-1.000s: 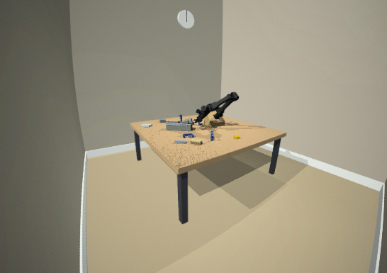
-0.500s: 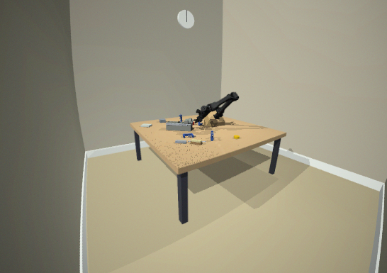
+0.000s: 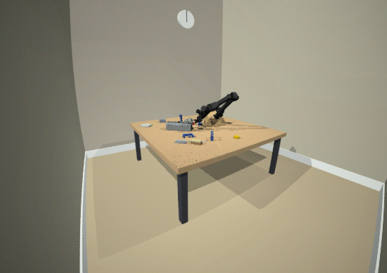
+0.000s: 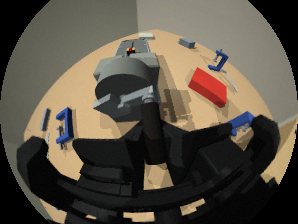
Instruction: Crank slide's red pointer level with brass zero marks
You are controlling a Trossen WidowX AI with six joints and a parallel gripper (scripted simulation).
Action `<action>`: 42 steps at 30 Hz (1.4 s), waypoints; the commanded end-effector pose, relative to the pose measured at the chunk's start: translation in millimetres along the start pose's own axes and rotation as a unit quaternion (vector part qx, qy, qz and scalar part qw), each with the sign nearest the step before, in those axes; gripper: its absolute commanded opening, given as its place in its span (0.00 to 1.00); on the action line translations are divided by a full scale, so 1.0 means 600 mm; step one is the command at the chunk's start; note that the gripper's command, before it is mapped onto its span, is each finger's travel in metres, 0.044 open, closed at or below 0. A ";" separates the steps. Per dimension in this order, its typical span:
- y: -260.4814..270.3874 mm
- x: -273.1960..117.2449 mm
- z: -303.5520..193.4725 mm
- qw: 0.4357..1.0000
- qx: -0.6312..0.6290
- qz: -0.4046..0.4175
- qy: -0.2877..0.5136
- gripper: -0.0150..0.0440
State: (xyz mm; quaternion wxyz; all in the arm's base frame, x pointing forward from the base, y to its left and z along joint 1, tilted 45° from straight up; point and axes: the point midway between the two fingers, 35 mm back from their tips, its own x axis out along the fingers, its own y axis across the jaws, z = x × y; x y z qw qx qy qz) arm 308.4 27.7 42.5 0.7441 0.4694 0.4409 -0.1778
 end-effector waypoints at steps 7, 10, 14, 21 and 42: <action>-0.001 0.002 -0.002 1.000 0.001 -0.001 0.001 0.25; 0.000 0.000 0.000 1.000 0.000 0.000 0.000 0.25; 0.000 0.000 0.000 1.000 0.000 0.000 0.000 0.25; 0.000 0.000 0.000 1.000 0.000 0.000 0.000 0.43; 0.001 -0.033 0.036 1.000 -0.001 -0.001 0.000 1.00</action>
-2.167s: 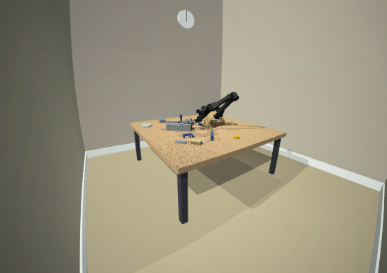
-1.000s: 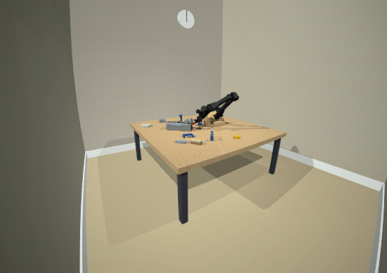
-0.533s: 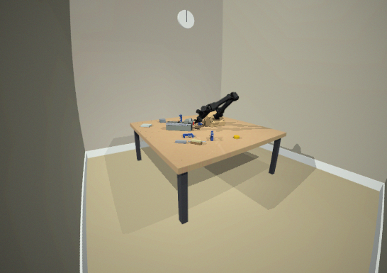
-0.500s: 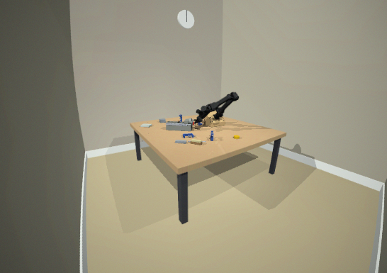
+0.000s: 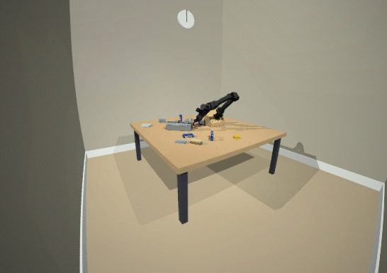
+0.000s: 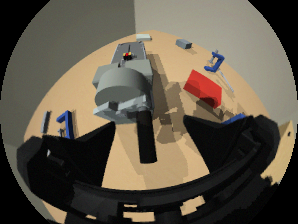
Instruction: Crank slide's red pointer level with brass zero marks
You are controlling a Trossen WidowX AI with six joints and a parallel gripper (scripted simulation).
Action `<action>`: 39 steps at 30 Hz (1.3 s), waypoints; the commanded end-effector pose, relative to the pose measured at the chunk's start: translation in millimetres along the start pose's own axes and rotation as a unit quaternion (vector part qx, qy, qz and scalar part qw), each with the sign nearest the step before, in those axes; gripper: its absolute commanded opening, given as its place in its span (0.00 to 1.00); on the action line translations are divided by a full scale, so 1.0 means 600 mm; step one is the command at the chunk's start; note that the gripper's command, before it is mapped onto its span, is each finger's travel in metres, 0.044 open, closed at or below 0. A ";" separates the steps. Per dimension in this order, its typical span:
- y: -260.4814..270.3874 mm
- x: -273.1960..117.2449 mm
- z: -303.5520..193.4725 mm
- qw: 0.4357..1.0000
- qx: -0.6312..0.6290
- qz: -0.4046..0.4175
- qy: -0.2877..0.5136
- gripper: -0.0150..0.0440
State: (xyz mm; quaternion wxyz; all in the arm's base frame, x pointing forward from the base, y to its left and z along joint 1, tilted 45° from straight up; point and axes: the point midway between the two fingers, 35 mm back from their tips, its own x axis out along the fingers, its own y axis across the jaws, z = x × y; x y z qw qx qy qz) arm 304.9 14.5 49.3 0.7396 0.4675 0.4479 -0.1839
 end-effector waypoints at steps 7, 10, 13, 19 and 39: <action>0.008 -0.044 0.043 1.000 -0.003 0.009 -0.004 1.00; 0.008 -0.060 0.063 1.000 -0.003 0.007 -0.004 1.00; 0.007 -0.083 0.088 1.000 -0.002 0.004 -0.005 1.00; 0.002 -0.128 0.129 1.000 0.000 0.003 -0.005 1.00; 0.019 -0.037 0.233 0.980 -0.143 0.134 0.042 1.00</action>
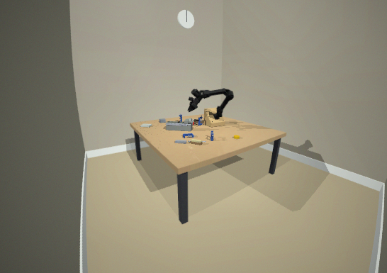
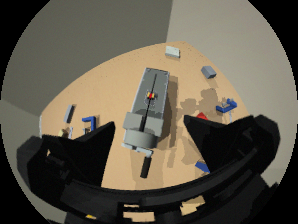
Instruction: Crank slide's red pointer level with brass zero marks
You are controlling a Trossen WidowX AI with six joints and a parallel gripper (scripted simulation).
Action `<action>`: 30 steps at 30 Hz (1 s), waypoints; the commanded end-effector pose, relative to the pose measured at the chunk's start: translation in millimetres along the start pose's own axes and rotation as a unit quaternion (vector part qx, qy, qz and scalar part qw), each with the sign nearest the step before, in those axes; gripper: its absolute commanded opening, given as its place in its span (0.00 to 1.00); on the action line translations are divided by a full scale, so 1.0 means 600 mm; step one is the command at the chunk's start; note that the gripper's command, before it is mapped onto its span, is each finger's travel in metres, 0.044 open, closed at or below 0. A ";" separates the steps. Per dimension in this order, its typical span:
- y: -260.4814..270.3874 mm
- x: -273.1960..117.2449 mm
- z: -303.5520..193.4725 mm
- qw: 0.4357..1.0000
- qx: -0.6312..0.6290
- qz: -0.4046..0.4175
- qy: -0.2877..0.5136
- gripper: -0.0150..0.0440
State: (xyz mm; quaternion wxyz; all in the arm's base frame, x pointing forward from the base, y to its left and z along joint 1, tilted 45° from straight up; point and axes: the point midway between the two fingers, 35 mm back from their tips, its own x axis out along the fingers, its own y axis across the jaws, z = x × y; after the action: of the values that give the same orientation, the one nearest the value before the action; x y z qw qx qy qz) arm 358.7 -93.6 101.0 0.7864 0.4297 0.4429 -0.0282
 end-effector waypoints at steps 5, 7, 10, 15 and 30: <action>-0.024 0.032 0.047 0.995 -0.072 0.066 0.001 1.00; -0.032 0.040 0.057 0.992 -0.091 0.083 -0.001 1.00; -0.045 0.051 0.070 0.987 -0.119 0.109 -0.005 1.00; -0.062 0.064 0.084 0.979 -0.152 0.138 -0.013 1.00; -0.062 0.132 0.028 0.979 -0.152 0.139 -0.013 1.00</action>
State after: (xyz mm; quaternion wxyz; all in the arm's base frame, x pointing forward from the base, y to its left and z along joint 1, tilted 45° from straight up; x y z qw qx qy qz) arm 403.6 -103.1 26.9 0.8448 0.3604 0.3673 0.1467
